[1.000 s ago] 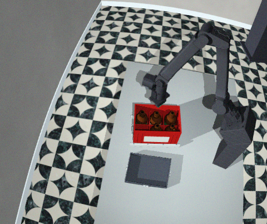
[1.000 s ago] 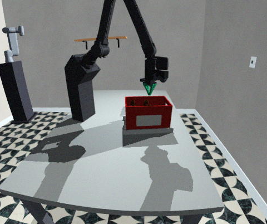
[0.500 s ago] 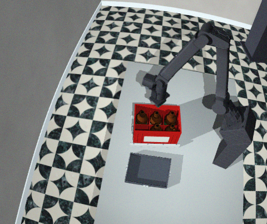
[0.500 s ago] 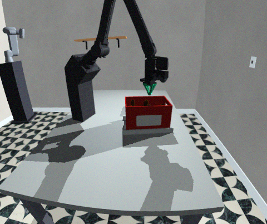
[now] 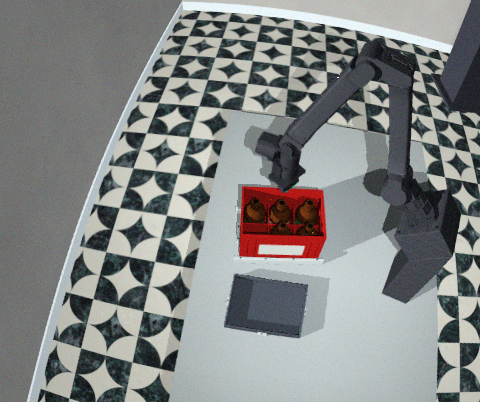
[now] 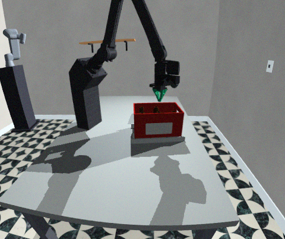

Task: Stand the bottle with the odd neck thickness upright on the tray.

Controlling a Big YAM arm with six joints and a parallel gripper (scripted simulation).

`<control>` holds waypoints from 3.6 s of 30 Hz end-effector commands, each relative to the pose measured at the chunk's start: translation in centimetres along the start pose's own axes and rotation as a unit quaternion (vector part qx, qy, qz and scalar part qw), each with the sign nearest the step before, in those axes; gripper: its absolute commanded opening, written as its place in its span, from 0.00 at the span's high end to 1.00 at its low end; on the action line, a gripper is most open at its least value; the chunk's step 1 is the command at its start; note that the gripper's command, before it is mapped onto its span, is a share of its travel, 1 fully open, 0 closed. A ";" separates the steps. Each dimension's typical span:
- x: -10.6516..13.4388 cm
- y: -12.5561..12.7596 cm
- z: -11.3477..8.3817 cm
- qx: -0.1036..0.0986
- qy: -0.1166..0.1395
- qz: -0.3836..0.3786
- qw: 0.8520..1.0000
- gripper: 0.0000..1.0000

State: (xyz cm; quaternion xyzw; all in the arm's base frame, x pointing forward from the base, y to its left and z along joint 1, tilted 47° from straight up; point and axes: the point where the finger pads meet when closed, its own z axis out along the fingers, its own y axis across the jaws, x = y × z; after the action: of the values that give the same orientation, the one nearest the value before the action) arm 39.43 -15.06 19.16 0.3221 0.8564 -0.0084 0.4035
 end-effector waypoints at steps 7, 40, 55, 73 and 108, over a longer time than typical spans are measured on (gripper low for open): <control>5.2 5.2 0.0 -0.006 0.001 0.001 1.000 1.00; 6.1 6.2 -0.1 -0.005 -0.003 0.003 1.000 0.39; 5.9 6.1 0.3 -0.003 -0.002 0.004 1.000 0.39; 5.4 6.2 1.9 -0.005 -0.005 -0.001 1.000 0.39; 5.6 6.2 4.5 -0.005 -0.005 0.000 1.000 0.39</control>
State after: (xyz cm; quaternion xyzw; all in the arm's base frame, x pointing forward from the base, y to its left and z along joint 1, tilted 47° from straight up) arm 42.59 -7.92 13.18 0.3216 0.8585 -0.0069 0.3995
